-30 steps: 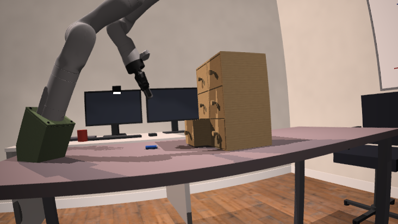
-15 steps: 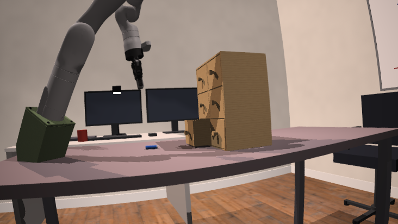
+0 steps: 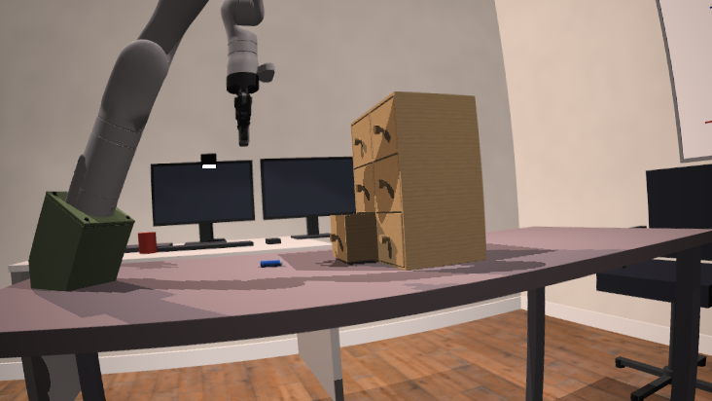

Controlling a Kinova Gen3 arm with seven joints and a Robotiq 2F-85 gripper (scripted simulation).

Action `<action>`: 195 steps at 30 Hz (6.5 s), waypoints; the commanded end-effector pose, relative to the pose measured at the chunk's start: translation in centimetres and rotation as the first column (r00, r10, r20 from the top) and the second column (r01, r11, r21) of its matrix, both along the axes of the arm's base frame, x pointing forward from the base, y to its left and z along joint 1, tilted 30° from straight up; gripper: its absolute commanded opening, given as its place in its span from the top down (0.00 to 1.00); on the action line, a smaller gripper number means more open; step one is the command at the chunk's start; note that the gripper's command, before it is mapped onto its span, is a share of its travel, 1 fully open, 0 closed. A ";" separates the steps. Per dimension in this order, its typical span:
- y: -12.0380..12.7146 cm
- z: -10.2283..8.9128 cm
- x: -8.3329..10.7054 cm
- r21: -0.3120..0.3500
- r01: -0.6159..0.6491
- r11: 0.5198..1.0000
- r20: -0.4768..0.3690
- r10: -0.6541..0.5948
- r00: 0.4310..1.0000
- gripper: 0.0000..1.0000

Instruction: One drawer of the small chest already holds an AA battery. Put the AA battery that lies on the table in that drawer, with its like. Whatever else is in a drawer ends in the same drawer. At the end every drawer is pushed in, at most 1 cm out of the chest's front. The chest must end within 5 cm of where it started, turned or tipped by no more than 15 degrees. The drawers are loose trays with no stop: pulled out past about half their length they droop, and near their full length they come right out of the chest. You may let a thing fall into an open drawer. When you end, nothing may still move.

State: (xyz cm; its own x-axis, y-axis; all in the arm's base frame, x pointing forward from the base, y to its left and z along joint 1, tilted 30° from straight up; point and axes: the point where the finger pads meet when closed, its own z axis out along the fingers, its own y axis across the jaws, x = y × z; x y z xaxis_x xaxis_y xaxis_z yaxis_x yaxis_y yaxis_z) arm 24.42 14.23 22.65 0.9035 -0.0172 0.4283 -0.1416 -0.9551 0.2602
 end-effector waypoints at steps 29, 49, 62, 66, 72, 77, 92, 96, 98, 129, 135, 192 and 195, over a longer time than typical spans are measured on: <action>0.0 0.6 0.0 0.009 0.012 1.000 -0.002 -0.012 1.000 0.00; 0.0 0.6 0.0 0.009 0.012 1.000 -0.002 -0.012 1.000 0.00; -0.8 1.5 2.1 0.009 0.012 1.000 -0.002 -0.012 1.000 0.00; -1.4 2.2 3.8 0.009 0.012 1.000 -0.002 -0.012 1.000 0.00; -2.0 2.9 5.6 0.009 0.012 1.000 -0.002 -0.012 1.000 0.00; -2.6 3.6 7.0 0.009 0.012 1.000 -0.002 -0.012 1.000 0.00; -2.9 3.5 8.0 -0.001 -0.009 1.000 -0.006 0.009 1.000 0.00; -3.2 3.0 9.2 -0.018 -0.047 0.999 -0.014 0.047 0.999 0.00; -3.4 2.7 10.1 -0.030 -0.073 0.997 -0.020 0.072 0.997 0.00; -5.9 -0.7 20.3 -0.153 -0.379 0.913 -0.113 0.365 0.924 0.00; -5.9 -0.7 20.3 -0.153 -0.379 0.912 -0.113 0.365 0.924 0.00; -5.9 -0.7 20.3 -0.153 -0.379 0.912 -0.113 0.365 0.924 0.00; -5.9 -0.7 20.3 -0.153 -0.379 0.912 -0.113 0.365 0.924 0.00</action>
State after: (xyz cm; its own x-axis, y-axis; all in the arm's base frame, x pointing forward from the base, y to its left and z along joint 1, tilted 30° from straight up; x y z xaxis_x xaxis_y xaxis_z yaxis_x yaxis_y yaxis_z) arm 44.67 8.29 21.79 0.8305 0.2664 0.4891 0.0351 -0.9015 0.4314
